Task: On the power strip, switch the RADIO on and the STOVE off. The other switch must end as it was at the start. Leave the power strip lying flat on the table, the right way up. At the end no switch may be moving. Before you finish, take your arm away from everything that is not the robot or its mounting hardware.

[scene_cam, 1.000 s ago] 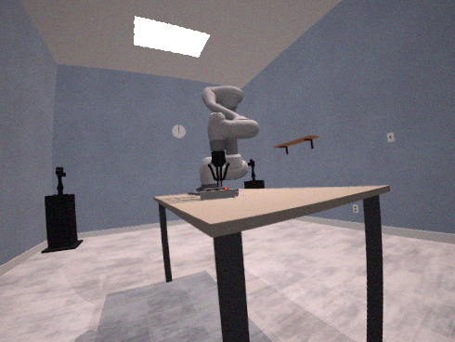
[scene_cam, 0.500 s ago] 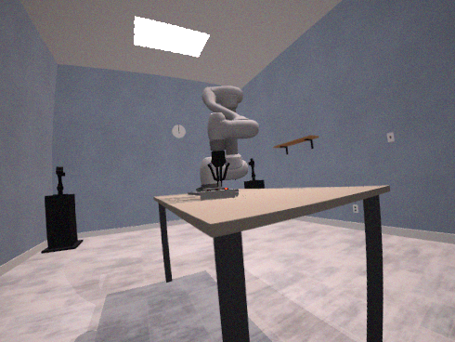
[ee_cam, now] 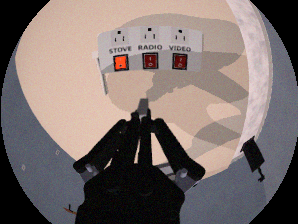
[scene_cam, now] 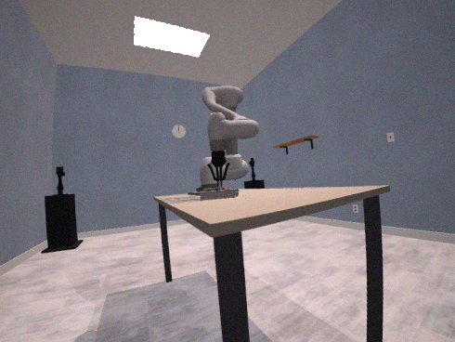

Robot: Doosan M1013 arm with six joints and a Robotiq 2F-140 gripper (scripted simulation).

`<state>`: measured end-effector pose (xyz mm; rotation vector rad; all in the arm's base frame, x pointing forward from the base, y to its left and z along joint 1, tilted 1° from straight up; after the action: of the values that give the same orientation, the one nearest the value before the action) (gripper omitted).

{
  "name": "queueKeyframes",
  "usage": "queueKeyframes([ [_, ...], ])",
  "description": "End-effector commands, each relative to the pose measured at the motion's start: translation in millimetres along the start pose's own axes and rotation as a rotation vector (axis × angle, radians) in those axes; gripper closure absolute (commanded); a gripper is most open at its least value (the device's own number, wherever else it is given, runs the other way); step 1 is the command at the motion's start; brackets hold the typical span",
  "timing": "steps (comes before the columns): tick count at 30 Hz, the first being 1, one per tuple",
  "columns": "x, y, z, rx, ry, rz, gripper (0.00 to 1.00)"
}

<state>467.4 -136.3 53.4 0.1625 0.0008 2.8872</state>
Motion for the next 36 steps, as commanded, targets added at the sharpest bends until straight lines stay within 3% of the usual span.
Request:
queueKeyframes([
  [1, 0.0, 0.0, 0.1, 0.000, 0.000, 0.000, 1.00],
  [10, 0.2, 0.1, 6.8, 0.000, 0.000, 0.000, 1.00],
  [15, 8.5, 0.4, 82.5, 0.000, 0.000, 0.000, 1.00],
  [36, 9.8, 0.4, 89.5, 0.000, 0.000, 0.000, 1.00],
])
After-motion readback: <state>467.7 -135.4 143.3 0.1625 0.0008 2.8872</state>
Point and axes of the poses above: the point where the finger pads meet when closed, its own z axis back along the fingers, its own y axis across the jaws, x = y × z, the point moved 2 cm from there along z, back along the fingers, and after that the axes turned 9 degrees about z, right-handed, at the moved point
